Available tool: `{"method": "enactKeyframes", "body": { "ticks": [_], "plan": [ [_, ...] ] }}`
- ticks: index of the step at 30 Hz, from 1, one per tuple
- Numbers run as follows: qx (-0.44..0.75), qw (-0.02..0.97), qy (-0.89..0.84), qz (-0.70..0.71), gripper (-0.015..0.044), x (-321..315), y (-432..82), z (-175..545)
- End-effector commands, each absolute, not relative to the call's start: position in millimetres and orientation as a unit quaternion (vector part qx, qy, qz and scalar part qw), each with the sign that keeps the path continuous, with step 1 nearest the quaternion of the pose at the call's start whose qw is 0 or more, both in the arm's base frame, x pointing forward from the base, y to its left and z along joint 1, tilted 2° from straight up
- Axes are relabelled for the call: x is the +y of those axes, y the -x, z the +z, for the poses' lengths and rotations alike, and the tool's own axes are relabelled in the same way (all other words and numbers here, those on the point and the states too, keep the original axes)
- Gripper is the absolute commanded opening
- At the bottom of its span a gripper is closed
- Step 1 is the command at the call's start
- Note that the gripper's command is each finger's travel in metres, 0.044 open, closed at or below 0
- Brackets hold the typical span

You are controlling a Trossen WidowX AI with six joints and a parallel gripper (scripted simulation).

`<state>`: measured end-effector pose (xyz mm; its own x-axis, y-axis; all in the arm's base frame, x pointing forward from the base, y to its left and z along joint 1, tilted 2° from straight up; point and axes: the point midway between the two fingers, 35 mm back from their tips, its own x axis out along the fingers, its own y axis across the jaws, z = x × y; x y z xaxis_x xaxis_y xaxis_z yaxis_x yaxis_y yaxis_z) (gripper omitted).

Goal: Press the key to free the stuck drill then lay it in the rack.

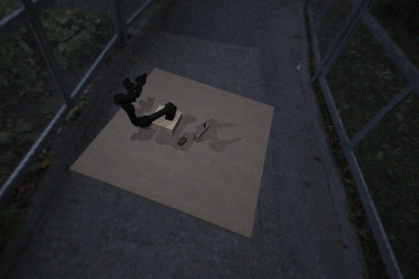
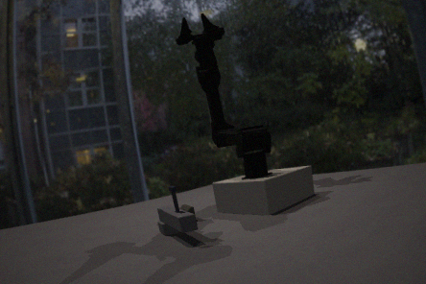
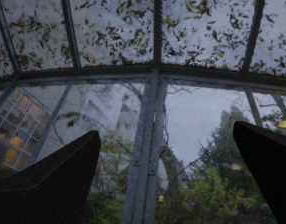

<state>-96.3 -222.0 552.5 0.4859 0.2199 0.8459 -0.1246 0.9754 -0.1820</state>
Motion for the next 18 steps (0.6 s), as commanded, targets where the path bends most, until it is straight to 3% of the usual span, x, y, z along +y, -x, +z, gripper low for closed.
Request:
{"method": "enactKeyframes", "body": {
  "ticks": [1, 9, 15, 18],
  "plan": [
    [-0.497, 0.861, 0.048, 0.100, 0.0374, -222, 96, 553],
    [-0.496, 0.861, 0.049, 0.103, 0.0164, -220, 95, 553],
    [-0.439, 0.876, 0.087, 0.179, 0.0006, -142, 57, 571],
    [-0.399, 0.889, 0.107, 0.197, 0.0000, -103, 38, 576]
  ]
}}
